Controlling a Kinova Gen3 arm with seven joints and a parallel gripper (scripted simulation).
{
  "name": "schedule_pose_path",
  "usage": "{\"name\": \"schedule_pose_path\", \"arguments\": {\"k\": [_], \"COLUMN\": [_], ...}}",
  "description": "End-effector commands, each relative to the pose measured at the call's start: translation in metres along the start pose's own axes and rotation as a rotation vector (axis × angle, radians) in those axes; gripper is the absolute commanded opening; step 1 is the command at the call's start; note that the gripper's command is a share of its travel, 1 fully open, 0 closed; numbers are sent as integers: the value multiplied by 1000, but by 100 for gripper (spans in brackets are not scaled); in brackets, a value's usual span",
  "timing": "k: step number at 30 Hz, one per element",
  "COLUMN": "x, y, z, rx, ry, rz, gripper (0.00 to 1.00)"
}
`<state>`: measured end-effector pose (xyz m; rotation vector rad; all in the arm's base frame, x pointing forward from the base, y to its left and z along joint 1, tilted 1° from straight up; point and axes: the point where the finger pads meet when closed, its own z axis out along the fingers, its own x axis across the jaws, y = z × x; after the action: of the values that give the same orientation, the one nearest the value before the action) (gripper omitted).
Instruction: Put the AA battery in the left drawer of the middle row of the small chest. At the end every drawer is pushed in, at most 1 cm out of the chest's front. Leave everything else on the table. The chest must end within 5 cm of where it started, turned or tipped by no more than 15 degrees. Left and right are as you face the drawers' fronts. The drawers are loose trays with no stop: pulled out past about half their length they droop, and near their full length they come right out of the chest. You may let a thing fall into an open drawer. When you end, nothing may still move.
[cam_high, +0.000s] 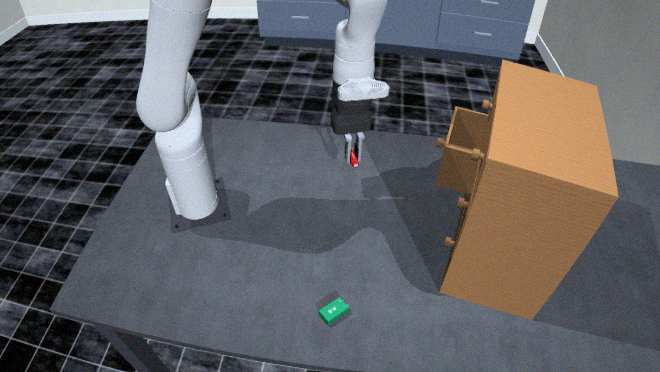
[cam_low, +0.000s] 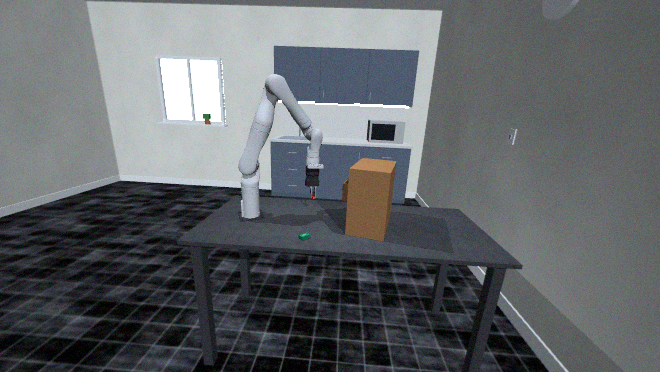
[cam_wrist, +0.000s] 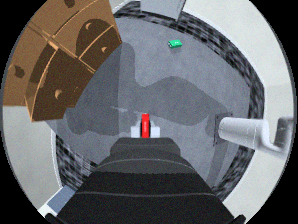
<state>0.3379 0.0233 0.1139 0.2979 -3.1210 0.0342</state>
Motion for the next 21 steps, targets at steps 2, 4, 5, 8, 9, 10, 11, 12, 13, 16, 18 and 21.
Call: {"name": "schedule_pose_path", "arguments": {"k": [2,4,5,8,9,10,11,12,13,16,18,21], "x": [-4,-4,-4,-5,-5,-6,-6,-7,-7,-9,-10,-13], "y": [0,-1,-1,-2,-3,-4,-4,-5,-6,-8,-9,-11], "z": [-2,-1,-1,-1,-1,-1,-1,-1,0,0,0,0], "rx": [-3,-4,-4,-5,-5,-6,-6,-7,-7,-8,-8,-8], "ry": [0,1,1,3,4,5,6,7,8,11,13,16], "rz": [99,155,155,217,250,284,320,357,395,516,601,734], "gripper": [31,31,31,31,31,31,31,31,31,31,31,31]}}
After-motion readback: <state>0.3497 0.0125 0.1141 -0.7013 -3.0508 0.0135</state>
